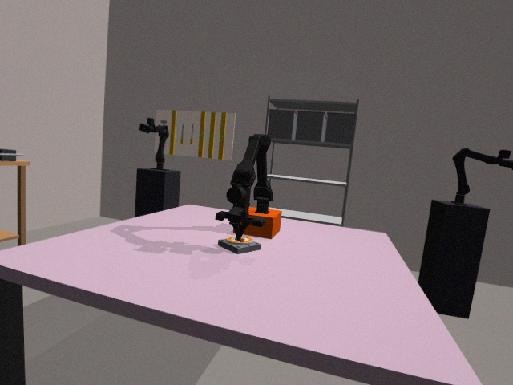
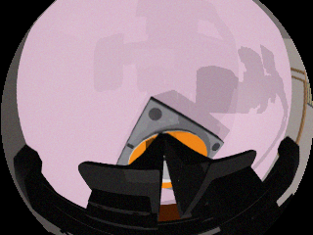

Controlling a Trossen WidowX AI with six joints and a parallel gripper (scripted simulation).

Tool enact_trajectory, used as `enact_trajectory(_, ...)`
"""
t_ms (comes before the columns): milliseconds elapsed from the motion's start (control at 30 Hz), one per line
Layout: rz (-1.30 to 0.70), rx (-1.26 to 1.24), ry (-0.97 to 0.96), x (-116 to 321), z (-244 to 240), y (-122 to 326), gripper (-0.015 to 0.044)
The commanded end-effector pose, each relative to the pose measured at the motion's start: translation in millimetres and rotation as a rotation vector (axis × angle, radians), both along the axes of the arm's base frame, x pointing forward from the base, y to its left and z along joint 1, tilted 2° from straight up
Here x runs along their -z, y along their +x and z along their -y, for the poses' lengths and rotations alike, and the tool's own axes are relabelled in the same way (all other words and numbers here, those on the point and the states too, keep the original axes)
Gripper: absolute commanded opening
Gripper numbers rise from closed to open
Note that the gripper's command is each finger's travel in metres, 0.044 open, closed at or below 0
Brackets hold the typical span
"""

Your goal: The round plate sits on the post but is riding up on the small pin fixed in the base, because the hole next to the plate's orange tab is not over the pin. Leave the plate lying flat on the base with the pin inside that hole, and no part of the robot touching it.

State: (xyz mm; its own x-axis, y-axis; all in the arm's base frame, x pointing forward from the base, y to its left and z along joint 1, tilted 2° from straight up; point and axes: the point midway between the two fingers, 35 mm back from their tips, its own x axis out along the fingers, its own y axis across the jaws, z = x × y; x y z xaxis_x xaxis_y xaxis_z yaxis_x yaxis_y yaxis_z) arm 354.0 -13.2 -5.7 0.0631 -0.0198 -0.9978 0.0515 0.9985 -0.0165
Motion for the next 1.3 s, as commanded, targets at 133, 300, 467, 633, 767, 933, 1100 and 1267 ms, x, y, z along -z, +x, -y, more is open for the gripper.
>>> enact_trajectory(133,-0.007,0.0,0.004,0.5,-12.6,-6.8,0.0)
enact_trajectory(300,-0.007,0.0,0.005,0.6,-17.9,-9.5,0.0)
enact_trajectory(467,-0.007,0.0,0.005,0.7,-21.0,-11.9,0.0)
enact_trajectory(633,-0.008,0.0,0.005,0.8,-24.5,-14.4,0.0)
enact_trajectory(767,-0.008,0.0,0.006,1.8,-27.1,-16.1,0.0)
enact_trajectory(933,-0.008,0.0,0.006,-5.4,-27.9,-15.9,0.0)
enact_trajectory(1100,-0.008,0.0,0.006,-36.1,-27.4,-19.5,0.0)
enact_trajectory(1267,-0.006,-0.005,0.004,-36.5,-26.9,-20.6,0.0)
